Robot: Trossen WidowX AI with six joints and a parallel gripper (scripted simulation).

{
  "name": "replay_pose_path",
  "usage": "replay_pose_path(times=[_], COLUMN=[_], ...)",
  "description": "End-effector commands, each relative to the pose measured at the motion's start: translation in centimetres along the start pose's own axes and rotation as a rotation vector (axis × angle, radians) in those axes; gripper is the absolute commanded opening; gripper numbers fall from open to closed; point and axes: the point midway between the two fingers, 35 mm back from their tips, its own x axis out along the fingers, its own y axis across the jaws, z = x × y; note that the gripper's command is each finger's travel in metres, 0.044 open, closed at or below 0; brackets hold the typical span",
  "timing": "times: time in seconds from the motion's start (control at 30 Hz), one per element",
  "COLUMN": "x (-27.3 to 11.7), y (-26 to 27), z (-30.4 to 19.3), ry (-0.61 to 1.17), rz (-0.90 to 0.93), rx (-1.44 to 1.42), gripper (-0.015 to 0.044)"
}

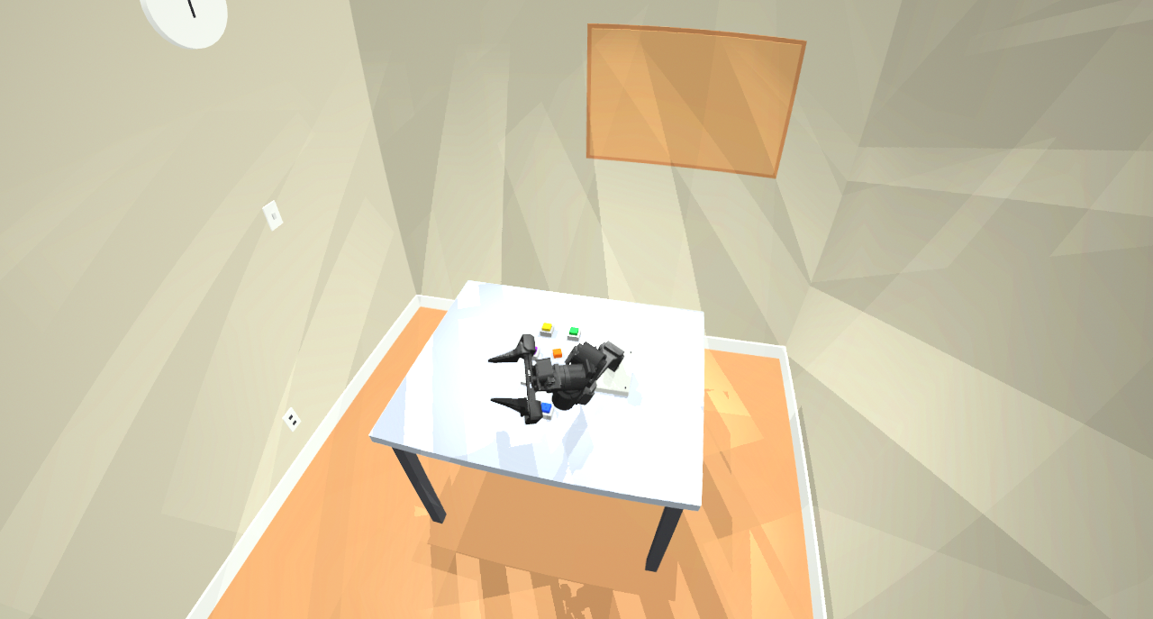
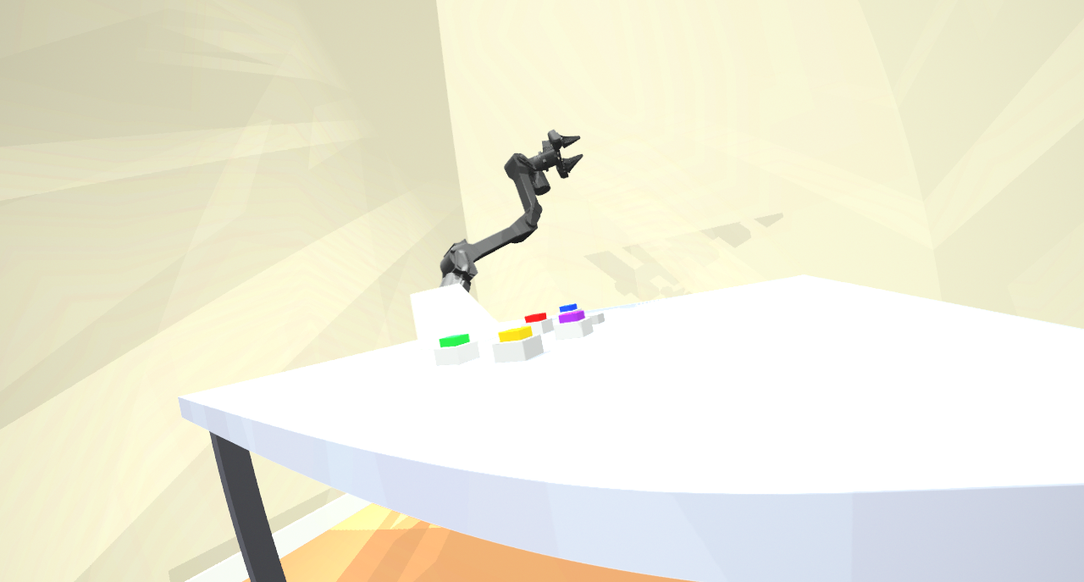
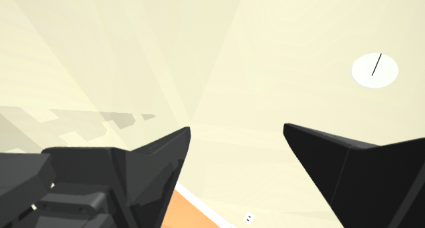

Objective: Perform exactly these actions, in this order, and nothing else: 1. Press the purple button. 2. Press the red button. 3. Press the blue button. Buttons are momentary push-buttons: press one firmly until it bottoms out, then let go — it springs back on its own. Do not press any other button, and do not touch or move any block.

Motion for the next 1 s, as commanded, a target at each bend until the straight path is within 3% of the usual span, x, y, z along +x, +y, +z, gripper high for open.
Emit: replay_pose_path(times=[0.0, 0.13, 0.3, 0.5, 0.73, 0.97], x=[-0.1, -3.1, -5.4, -8.5, -10.6, -11.3], y=[-0.1, -3.8, -7.9, -16.8, -28.1, -38.7], z=[0.3, 6.1, 9.8, 13.8, 14.1, 10.2], ry=[-0.007, -0.169, -0.285, -0.433, -0.498, -0.447], rz=[0.002, 0.024, 0.006, -0.097, -0.282, -0.488], rx=[0.002, 0.058, 0.106, 0.172, 0.247, 0.321], gripper=[0.04, 0.04, 0.04, 0.04, 0.04, 0.04])
